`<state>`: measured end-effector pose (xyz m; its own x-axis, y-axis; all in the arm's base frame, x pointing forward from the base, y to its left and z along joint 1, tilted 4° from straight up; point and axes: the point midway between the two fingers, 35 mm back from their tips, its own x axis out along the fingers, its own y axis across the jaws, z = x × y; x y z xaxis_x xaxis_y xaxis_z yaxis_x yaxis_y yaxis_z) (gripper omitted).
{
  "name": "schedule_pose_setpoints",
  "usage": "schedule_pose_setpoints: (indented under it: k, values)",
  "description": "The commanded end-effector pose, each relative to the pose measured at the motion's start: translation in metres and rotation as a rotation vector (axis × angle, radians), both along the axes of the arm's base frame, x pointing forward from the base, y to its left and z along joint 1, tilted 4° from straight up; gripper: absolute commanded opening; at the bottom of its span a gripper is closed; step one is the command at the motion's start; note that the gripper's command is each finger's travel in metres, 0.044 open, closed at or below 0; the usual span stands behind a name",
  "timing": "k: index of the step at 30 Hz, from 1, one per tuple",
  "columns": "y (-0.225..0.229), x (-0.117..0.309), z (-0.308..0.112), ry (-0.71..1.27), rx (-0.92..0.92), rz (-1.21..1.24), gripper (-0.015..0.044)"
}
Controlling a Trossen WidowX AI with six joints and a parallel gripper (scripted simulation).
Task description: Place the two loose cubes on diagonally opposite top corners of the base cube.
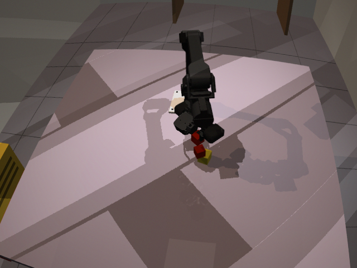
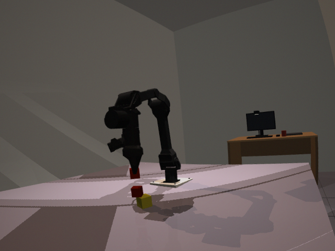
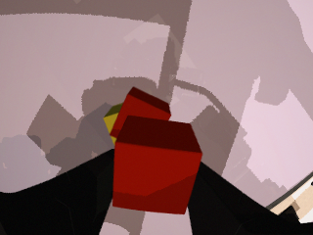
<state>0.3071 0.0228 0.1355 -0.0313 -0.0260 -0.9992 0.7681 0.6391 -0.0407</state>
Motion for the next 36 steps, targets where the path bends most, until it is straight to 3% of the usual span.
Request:
schedule_pose_setpoints:
  k: [1,14,36]
  values:
    - [0.012,0.000,-0.001,-0.003,0.004,-0.087,0.0105]
    - [0.049,-0.006,-0.002,-0.004,0.000,-0.377,0.0105]
    - [0.048,-0.009,-0.033,-0.004,0.000,-0.389,0.0105]
